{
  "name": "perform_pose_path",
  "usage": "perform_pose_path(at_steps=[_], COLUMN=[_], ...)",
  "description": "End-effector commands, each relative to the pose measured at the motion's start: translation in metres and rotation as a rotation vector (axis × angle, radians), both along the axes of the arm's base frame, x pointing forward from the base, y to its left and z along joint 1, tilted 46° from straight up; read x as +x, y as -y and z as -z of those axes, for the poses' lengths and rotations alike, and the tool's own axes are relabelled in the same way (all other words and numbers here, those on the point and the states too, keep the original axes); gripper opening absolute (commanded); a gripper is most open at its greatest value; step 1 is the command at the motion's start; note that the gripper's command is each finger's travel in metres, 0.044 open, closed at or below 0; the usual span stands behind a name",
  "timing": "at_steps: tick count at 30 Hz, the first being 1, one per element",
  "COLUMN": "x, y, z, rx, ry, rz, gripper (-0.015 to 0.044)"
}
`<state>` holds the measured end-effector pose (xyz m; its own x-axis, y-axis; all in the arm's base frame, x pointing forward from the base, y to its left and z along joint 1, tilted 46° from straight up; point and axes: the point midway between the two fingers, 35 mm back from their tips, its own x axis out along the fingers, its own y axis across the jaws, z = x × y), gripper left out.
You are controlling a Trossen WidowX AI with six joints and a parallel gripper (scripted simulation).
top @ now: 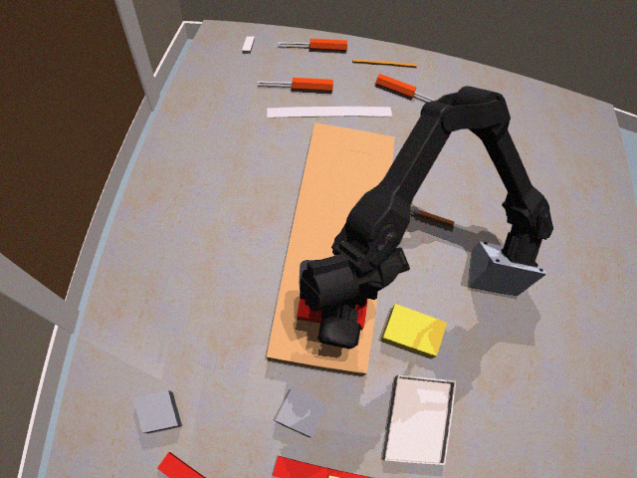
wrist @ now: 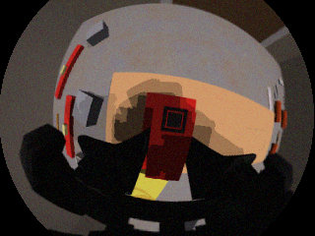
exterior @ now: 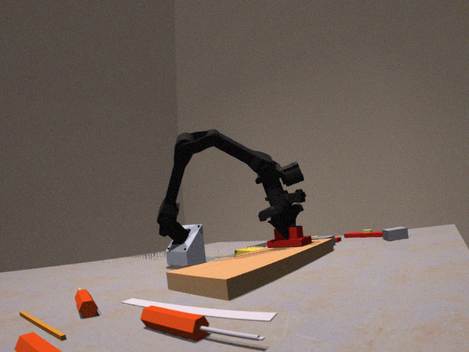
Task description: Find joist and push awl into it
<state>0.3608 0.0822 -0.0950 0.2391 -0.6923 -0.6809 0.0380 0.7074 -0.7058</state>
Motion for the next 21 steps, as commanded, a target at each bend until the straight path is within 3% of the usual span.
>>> perform_pose_path(at_steps=[1, 21], x=[-0.001, -0.003], y=[0.012, 0.052], z=[-0.011, -0.05], rx=[-0.008, -0.012], ry=[0.001, 0.0], rz=[0.001, 0.001], gripper=[0.0, 0.0])
